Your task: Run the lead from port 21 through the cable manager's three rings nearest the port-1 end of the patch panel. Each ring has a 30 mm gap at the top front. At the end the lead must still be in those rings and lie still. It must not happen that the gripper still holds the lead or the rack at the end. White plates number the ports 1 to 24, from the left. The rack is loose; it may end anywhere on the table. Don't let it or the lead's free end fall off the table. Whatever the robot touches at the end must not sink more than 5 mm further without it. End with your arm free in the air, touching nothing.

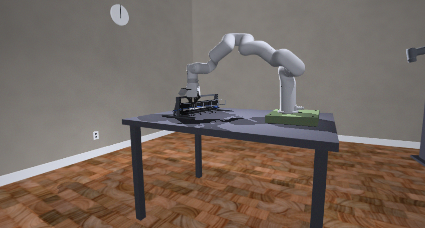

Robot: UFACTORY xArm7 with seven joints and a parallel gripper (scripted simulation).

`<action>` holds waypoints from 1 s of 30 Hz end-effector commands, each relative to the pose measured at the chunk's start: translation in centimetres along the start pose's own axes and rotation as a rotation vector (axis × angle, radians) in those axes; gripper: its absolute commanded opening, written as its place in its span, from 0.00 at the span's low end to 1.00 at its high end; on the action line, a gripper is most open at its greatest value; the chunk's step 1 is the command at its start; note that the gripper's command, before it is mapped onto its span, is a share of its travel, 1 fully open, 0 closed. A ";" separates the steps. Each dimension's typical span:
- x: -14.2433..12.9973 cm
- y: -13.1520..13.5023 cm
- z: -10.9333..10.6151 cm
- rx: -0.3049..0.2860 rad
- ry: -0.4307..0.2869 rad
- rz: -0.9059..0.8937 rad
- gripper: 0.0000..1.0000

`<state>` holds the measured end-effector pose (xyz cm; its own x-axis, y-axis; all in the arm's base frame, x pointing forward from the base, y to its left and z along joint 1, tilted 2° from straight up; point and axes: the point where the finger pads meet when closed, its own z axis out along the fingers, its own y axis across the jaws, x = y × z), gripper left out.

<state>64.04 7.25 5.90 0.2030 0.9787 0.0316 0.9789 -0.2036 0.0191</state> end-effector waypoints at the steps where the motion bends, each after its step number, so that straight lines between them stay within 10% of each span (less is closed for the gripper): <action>1: 0.0 0.2 -0.3 -0.005 0.001 0.000 0.33; 30: 0.0 0.2 -0.8 -0.005 0.001 0.000 0.33</action>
<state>64.02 7.24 6.06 0.2030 0.9787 0.0315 0.9789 -0.2036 0.0185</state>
